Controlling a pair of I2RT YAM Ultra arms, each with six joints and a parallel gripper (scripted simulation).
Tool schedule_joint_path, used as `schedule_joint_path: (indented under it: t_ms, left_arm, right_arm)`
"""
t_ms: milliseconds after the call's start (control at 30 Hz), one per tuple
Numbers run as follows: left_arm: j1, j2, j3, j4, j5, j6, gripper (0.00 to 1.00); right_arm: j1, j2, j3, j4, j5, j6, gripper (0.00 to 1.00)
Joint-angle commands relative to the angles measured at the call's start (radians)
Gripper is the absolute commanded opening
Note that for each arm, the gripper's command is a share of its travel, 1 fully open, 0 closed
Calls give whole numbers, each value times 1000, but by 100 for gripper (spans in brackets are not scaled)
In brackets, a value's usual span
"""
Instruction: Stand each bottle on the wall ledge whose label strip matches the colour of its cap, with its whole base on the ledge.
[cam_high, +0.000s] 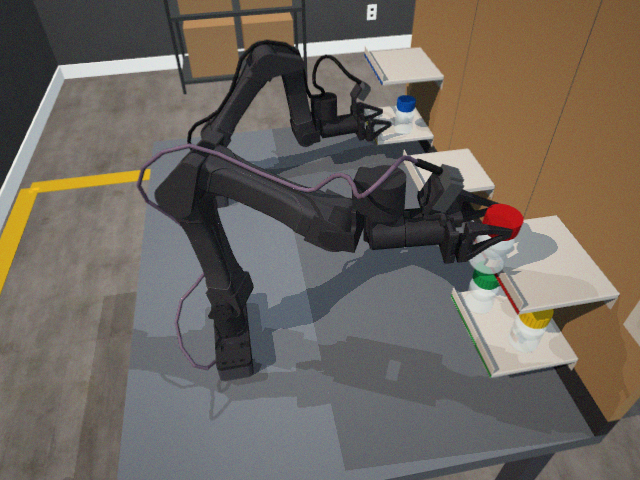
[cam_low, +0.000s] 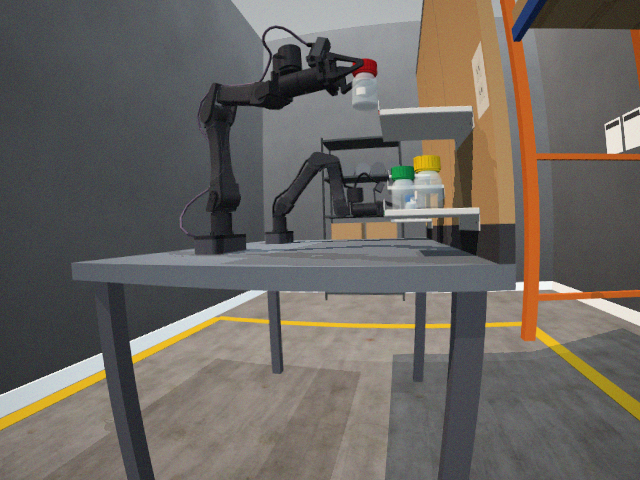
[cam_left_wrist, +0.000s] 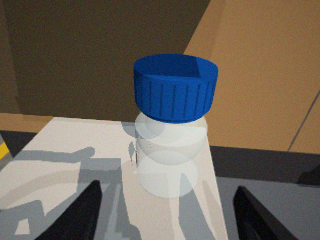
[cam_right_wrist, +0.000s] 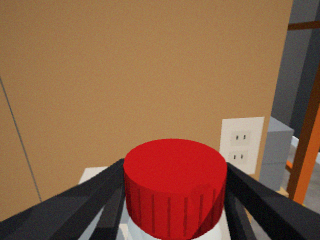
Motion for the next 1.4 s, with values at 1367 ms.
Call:
schedule_joint_path:
  t_ms: [1367]
  left_arm:
    - [-25, 100, 246, -140, -21, -2, 81]
  right_arm:
    - [46, 109, 178, 70, 86, -20, 49]
